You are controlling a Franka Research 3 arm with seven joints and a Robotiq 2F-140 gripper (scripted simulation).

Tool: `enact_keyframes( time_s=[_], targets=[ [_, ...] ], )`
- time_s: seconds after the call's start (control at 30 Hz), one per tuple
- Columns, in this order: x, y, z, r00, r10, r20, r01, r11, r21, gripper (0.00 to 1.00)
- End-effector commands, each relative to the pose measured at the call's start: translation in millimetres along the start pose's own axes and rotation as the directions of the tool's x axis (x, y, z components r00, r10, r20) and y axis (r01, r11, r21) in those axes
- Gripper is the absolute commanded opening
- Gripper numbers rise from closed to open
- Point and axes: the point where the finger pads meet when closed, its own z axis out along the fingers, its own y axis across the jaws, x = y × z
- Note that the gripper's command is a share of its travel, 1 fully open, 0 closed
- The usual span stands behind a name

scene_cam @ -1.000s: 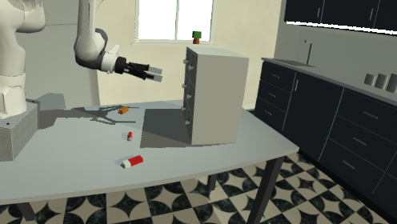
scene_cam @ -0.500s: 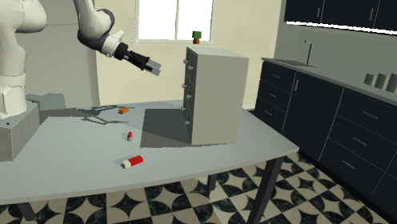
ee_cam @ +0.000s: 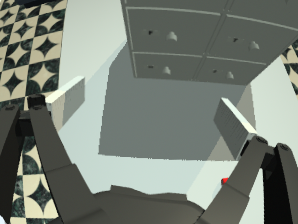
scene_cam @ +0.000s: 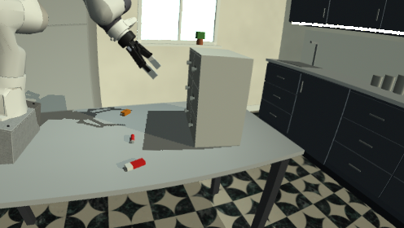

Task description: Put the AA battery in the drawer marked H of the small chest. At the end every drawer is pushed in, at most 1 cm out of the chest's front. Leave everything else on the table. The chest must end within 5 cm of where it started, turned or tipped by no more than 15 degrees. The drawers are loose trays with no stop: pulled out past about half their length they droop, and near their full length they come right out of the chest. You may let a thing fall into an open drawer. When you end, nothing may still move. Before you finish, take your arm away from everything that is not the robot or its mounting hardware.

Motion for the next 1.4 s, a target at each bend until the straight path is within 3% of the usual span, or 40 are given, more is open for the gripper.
enact_keyframes(
  time_s=[0.0, 0.73, 1.37],
  targets=[
    [-24.7, -9.5, -10.6, 0.979, -0.106, 0.172, 0.109, 0.994, -0.008, 1.00],
    [-25.8, -8.8, -24.1, 0.942, -0.101, 0.320, 0.109, 0.994, -0.009, 1.00],
    [-27.0, -8.8, -42.1, 0.860, -0.090, 0.503, 0.110, 0.994, -0.009, 1.00]
  ],
)
